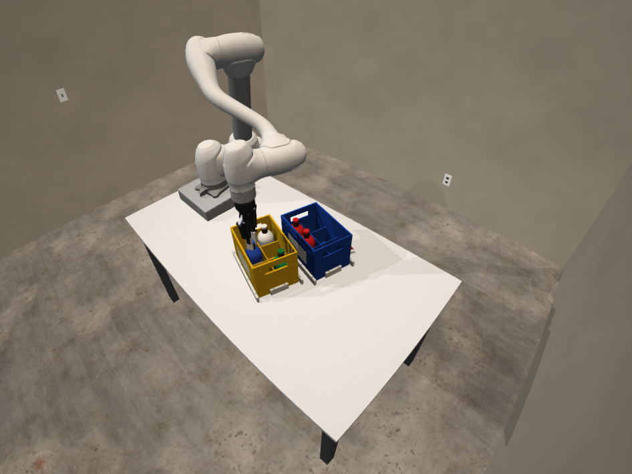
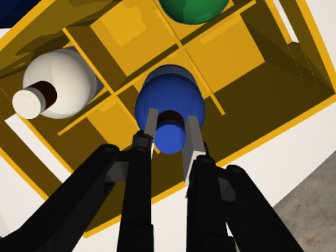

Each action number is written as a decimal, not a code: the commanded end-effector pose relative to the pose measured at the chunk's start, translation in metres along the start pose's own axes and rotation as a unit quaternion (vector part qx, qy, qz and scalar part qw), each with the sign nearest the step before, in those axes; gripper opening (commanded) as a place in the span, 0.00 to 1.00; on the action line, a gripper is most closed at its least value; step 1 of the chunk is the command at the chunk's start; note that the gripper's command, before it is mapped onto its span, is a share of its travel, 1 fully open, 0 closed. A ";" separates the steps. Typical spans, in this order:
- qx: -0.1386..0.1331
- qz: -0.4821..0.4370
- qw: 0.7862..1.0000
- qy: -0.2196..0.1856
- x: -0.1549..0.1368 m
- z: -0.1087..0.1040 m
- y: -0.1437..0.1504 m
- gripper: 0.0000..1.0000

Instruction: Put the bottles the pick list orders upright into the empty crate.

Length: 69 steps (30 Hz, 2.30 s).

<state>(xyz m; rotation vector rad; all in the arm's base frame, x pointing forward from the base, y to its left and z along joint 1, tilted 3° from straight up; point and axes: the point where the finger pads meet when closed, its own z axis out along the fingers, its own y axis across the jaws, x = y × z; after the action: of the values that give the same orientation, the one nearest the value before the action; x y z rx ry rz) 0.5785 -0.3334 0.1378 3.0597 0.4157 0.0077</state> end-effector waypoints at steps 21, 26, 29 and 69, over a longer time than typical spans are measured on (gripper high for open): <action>0.000 0.000 1.000 0.000 0.000 -0.031 0.000 0.00; 0.000 0.000 1.000 0.000 0.000 -0.039 0.000 0.00; 0.000 0.000 1.000 0.000 0.000 -0.044 0.000 0.00; 0.000 0.000 1.000 0.000 0.000 -0.104 0.000 0.00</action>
<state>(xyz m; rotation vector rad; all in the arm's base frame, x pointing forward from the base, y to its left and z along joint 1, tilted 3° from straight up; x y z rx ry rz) 0.5773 -0.3281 0.2393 3.0597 0.4157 0.0078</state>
